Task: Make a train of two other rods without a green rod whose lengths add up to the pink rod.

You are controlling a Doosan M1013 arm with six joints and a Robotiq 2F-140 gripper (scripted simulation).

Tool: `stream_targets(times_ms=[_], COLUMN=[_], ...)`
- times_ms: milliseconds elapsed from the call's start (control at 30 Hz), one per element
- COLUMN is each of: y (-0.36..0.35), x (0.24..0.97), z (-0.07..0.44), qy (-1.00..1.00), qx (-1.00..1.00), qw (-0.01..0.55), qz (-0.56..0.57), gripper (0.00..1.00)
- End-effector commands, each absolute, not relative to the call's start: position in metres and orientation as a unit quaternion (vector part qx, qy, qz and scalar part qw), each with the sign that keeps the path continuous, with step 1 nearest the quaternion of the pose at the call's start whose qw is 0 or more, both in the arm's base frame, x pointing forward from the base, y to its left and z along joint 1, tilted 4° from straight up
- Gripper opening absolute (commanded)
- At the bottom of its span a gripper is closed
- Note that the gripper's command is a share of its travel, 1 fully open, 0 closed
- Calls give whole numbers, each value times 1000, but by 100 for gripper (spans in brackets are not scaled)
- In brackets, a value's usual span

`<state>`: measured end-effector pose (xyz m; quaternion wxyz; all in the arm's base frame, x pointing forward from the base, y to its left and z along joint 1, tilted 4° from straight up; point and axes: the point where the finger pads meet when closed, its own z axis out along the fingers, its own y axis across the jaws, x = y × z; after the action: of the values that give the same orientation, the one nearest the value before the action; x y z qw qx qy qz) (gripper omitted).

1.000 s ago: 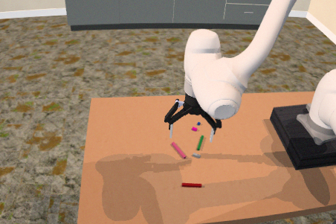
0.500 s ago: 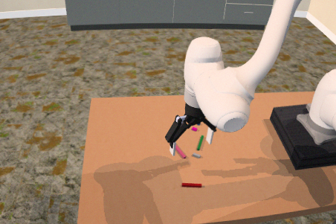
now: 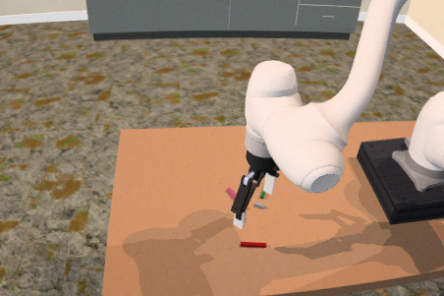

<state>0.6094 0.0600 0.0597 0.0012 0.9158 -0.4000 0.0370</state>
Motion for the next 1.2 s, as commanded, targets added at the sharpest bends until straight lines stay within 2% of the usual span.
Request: stream_targets(times_ms=[0,367,600,633,1167], y=[74,105,109,109,109], x=[612,614,615,615,615], z=[57,54,53,53,53], qy=[-322,-150,-125,-125,-125], qx=[946,988,992,992,992], qw=[2,8,9,9,9], qz=[33,32,32,32,32], gripper=[100,100,100,15,15])
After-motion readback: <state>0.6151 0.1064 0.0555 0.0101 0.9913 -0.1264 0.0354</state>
